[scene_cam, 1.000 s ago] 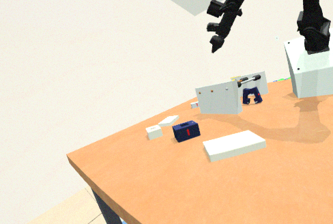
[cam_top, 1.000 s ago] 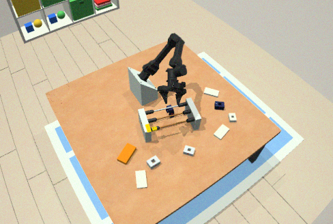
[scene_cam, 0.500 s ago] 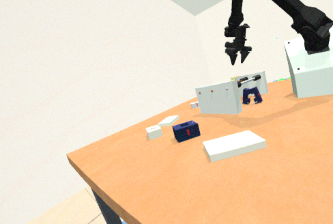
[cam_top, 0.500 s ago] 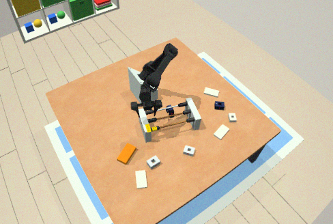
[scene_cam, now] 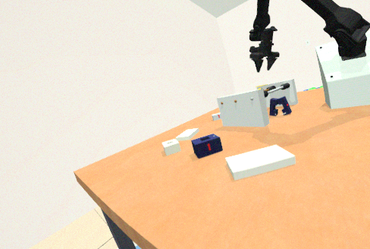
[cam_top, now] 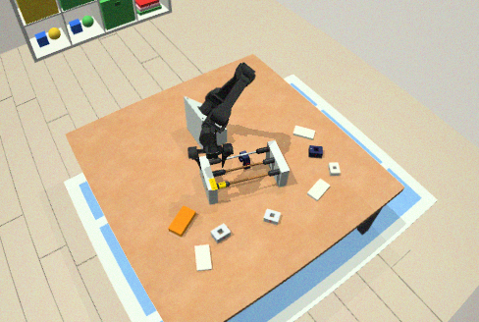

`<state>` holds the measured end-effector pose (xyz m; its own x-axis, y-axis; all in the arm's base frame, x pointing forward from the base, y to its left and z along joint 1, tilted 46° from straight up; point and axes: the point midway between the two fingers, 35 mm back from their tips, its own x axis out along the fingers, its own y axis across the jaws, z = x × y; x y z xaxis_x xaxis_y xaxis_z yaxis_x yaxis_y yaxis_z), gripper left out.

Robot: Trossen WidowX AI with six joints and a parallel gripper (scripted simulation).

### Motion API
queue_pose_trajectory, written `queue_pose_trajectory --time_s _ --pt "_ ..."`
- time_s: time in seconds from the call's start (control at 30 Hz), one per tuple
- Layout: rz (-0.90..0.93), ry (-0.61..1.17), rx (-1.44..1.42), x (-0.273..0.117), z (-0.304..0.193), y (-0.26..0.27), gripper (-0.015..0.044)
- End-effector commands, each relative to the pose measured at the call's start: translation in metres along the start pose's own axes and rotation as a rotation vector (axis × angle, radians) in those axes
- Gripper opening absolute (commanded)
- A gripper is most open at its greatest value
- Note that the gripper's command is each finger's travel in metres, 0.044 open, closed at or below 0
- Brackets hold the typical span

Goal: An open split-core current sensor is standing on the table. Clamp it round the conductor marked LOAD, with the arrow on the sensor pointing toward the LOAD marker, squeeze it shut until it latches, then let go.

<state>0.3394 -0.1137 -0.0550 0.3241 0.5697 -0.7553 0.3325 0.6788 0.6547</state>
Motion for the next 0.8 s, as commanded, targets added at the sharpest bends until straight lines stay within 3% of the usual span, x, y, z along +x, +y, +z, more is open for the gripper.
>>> queue_pose_trajectory --time_s 0.0,0.2,0.43,0.63,0.77 --pt "0.005 0.003 -0.004 0.000 -0.001 0.001 0.0440" --pt "0.018 0.033 -0.066 0.002 -0.035 0.062 0.0290" --pt "0.054 0.087 -0.162 0.004 -0.113 0.133 0.0290" --pt "0.095 0.140 -0.240 0.005 -0.187 0.161 0.0290" --pt "0.100 0.147 -0.248 0.005 -0.195 0.163 0.0290"
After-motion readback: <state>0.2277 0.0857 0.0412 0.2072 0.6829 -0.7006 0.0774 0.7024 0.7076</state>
